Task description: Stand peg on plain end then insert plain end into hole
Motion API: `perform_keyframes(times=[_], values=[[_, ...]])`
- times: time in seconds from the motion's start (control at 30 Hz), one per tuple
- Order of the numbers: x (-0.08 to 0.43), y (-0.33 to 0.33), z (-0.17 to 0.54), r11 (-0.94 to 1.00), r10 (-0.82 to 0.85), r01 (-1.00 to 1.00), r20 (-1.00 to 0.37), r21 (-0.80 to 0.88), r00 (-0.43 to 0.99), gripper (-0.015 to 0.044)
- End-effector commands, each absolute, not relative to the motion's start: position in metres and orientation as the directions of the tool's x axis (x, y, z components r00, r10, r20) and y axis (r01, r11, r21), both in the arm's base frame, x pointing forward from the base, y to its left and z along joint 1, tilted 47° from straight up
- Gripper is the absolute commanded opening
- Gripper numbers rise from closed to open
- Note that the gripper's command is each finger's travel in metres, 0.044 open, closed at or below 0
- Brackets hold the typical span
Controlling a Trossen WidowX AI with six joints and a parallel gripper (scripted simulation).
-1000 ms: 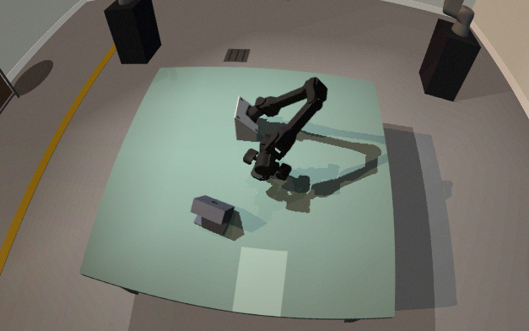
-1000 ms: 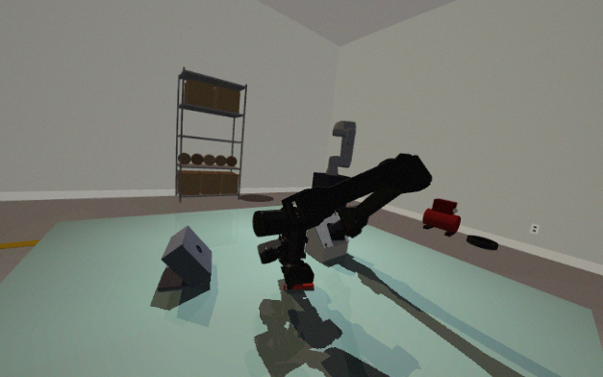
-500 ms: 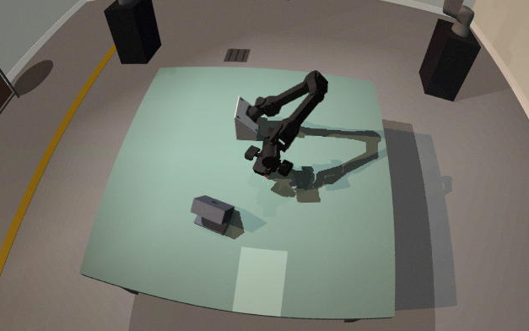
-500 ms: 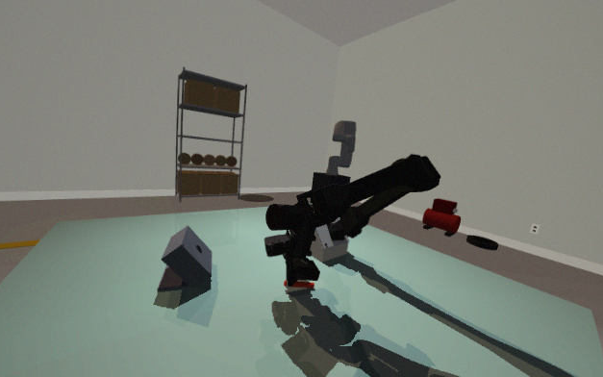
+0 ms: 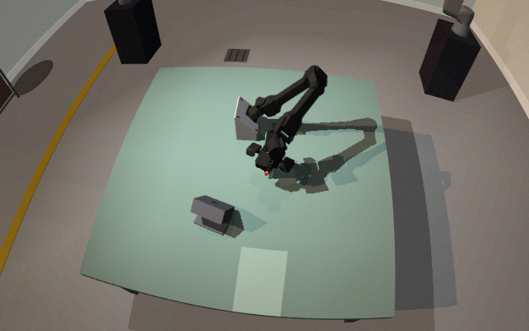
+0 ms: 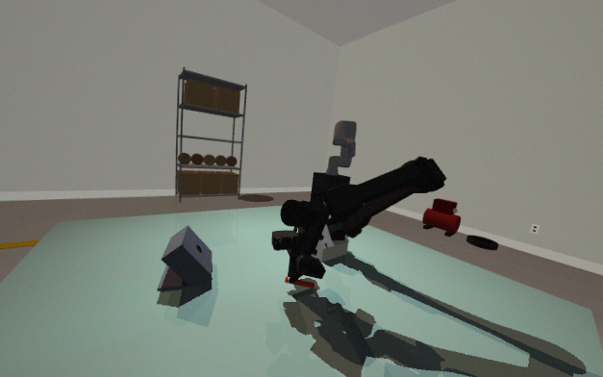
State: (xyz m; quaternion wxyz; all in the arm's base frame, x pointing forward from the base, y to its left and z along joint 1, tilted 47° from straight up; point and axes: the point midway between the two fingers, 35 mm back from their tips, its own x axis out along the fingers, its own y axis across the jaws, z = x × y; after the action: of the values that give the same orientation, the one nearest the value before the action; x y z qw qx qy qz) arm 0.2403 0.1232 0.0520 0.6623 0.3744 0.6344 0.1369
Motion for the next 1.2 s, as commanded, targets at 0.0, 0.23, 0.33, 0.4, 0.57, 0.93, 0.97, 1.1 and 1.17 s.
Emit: perform_keyframes(times=[0.0,0.23,0.33,0.4,0.57,0.93,0.97,1.1,1.17], values=[[0.238,0.123,0.053,0.684,0.644,0.297,-0.743,0.667,0.184,0.0049],[0.235,0.121,0.056,0.684,0.622,0.298,-0.745,0.666,0.24,0.0049],[0.234,0.12,0.058,0.683,0.612,0.298,-0.746,0.666,0.264,0.0049],[0.233,0.119,0.058,0.683,0.605,0.298,-0.745,0.666,0.28,0.0049],[0.23,0.118,0.061,0.683,0.586,0.299,-0.744,0.666,0.319,0.0049],[0.225,0.116,0.065,0.683,0.542,0.299,-0.737,0.666,0.403,0.0049],[0.224,0.116,0.066,0.683,0.538,0.299,-0.736,0.667,0.411,0.0049],[0.222,0.116,0.067,0.683,0.521,0.3,-0.731,0.667,0.441,0.0049],[0.221,0.115,0.068,0.682,0.512,0.3,-0.729,0.667,0.455,0.0049]])
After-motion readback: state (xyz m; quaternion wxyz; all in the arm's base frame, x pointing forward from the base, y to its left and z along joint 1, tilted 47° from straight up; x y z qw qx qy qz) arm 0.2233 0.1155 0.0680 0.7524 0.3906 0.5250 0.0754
